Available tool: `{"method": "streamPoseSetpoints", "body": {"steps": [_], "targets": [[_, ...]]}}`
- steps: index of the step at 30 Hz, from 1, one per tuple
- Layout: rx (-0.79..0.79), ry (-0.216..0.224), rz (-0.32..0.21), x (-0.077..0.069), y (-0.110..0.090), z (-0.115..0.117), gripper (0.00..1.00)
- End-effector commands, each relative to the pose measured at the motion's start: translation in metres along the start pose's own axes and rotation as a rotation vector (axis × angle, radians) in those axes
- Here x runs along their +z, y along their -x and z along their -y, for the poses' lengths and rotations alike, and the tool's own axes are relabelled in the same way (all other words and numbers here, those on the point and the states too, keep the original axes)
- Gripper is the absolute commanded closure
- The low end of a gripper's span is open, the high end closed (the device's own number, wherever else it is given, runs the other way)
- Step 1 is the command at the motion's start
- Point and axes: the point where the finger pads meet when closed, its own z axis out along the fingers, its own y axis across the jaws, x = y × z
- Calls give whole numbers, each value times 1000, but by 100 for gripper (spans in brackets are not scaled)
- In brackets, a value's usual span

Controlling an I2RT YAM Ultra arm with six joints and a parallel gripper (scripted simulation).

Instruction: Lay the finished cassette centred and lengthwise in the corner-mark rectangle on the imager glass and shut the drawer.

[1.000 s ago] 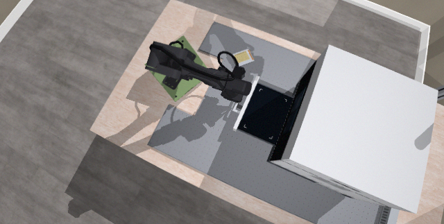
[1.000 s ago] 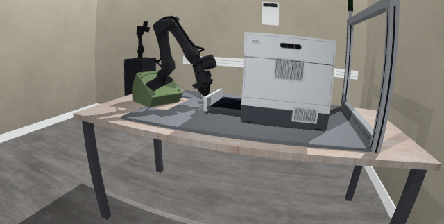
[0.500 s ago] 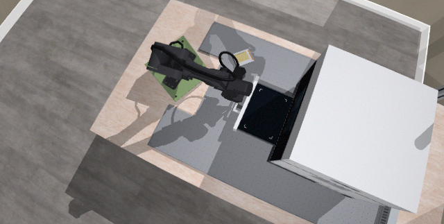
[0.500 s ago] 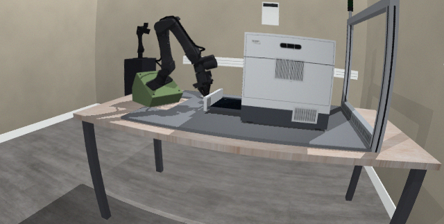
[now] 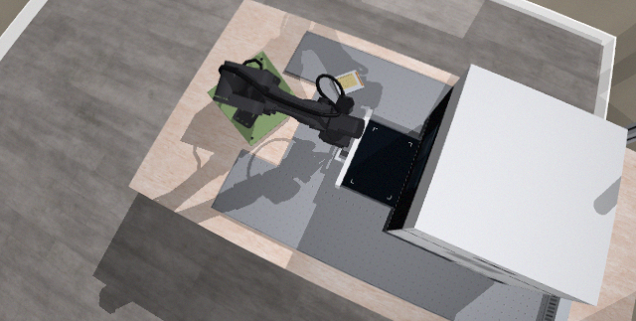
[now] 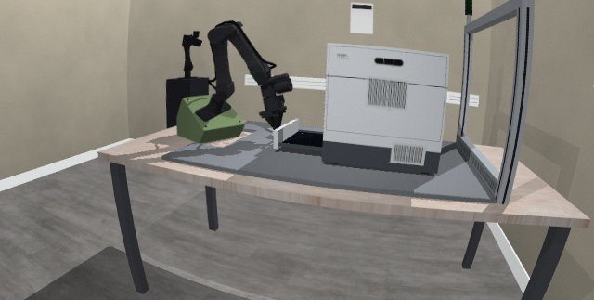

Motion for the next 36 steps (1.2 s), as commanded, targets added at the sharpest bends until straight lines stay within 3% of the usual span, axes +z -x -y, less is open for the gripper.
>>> {"method": "streamPoseSetpoints", "body": {"steps": [1, 28, 29, 36], "targets": [[8, 26, 12, 0, 1, 1, 100], [8, 26, 12, 0, 1, 1, 100], [8, 26, 12, 0, 1, 1, 65], [0, 15, 7, -1, 1, -2, 65]]}}
